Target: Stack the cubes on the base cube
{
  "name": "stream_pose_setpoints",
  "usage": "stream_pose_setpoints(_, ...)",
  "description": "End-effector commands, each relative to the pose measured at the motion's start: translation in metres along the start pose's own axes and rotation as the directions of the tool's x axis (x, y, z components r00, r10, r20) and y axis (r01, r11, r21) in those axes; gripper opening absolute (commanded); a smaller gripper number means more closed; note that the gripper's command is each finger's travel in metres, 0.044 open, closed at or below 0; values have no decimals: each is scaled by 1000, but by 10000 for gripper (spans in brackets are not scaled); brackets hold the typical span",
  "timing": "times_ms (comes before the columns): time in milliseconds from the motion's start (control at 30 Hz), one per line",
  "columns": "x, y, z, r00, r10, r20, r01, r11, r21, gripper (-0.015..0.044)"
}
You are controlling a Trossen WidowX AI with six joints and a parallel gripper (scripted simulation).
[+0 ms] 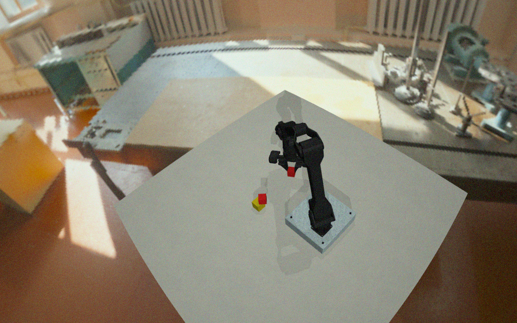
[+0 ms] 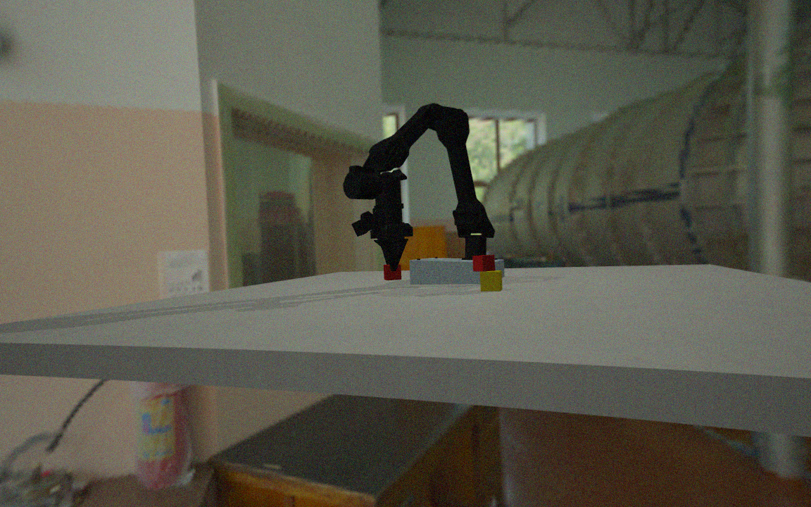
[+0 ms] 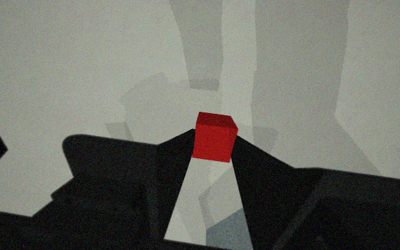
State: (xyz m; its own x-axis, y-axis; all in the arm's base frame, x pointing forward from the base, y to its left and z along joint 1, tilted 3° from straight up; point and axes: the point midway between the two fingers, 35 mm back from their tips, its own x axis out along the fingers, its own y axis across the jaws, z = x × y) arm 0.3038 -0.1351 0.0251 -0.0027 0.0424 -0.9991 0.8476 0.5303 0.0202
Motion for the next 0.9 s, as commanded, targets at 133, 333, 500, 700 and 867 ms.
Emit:
stream_pose_setpoints(133,-30,2,2,1000,11,13,-11,1000,-1,105)
stream_pose_setpoints(333,-49,2,1,1000,11,13,-11,1000,-1,105)
stream_pose_setpoints(500,-65,1,0,1000,11,13,-11,1000,-1,105)
stream_pose_setpoints(700,-80,-1,-3,1000,11,13,-11,1000,-1,105)
stream_pose_setpoints(867,-80,3,-5,1000,10,14,-9,999,-35,105)
